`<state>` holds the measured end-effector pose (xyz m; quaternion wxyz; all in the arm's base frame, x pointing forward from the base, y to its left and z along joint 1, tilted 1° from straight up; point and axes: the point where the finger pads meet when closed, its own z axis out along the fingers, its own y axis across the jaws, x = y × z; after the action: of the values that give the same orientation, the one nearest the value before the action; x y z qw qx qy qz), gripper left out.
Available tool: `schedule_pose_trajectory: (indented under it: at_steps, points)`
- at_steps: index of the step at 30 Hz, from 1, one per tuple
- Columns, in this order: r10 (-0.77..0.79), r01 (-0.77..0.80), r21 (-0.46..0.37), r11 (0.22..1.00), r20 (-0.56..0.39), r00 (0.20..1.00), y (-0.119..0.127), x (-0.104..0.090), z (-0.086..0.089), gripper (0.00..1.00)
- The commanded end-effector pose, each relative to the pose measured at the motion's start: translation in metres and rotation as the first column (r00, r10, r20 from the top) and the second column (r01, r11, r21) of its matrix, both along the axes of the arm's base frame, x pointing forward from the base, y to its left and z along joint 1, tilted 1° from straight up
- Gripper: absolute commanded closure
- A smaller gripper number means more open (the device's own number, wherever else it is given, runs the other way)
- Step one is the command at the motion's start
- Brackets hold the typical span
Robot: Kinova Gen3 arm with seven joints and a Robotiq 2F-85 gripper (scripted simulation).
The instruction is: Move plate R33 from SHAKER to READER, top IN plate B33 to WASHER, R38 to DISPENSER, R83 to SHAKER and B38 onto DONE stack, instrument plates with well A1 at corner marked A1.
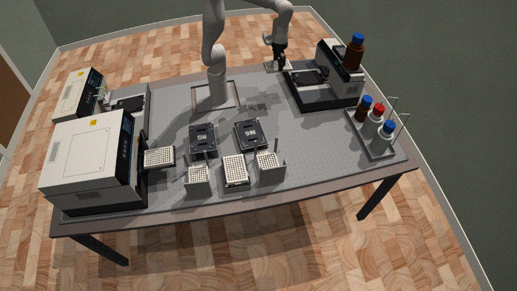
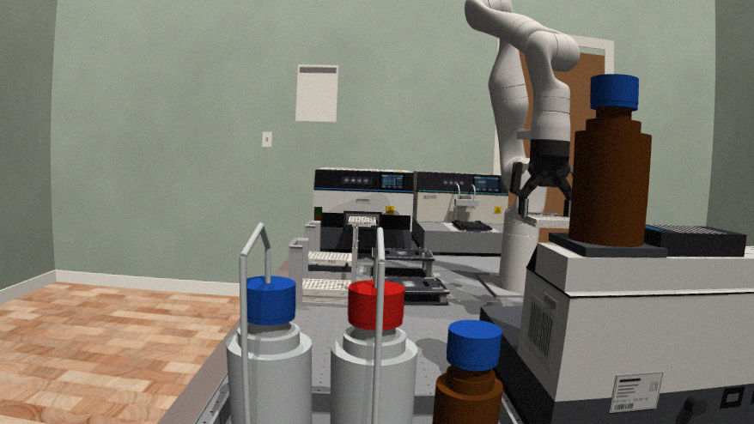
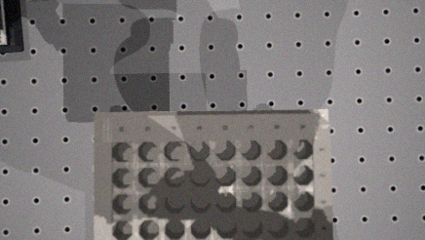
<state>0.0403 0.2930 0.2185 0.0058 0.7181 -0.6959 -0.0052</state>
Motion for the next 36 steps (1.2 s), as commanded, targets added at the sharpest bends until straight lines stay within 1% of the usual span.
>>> schedule_pose_trajectory:
  at_steps: [1, 3, 5, 18, 20, 24, 26, 35, 36]
  points:
    - [0.016, -0.016, -0.002, 1.000, 0.007, 1.000, 0.006, -0.013, 0.001, 0.06]
    - [0.016, -0.016, -0.002, 1.000, 0.007, 1.000, 0.006, -0.013, 0.001, 0.06]
    - [0.016, -0.016, -0.002, 1.000, 0.007, 1.000, 0.008, -0.019, 0.001, 0.06]
    - [0.015, -0.015, -0.001, 1.000, 0.008, 1.000, 0.051, -0.030, 0.001, 0.06]
    - [0.015, -0.015, -0.001, 1.000, 0.008, 1.000, 0.051, -0.030, 0.001, 0.06]
    - [0.015, -0.015, -0.001, 1.000, 0.008, 1.000, 0.063, -0.033, 0.001, 0.06]
    - [0.015, -0.015, -0.001, 1.000, 0.008, 1.000, 0.065, -0.033, 0.001, 0.06]
    - [0.015, -0.015, -0.001, 1.000, 0.009, 1.000, 0.095, -0.035, 0.001, 0.06]
    - [0.015, -0.015, -0.001, 1.000, 0.009, 1.000, 0.095, -0.035, 0.001, 0.06]
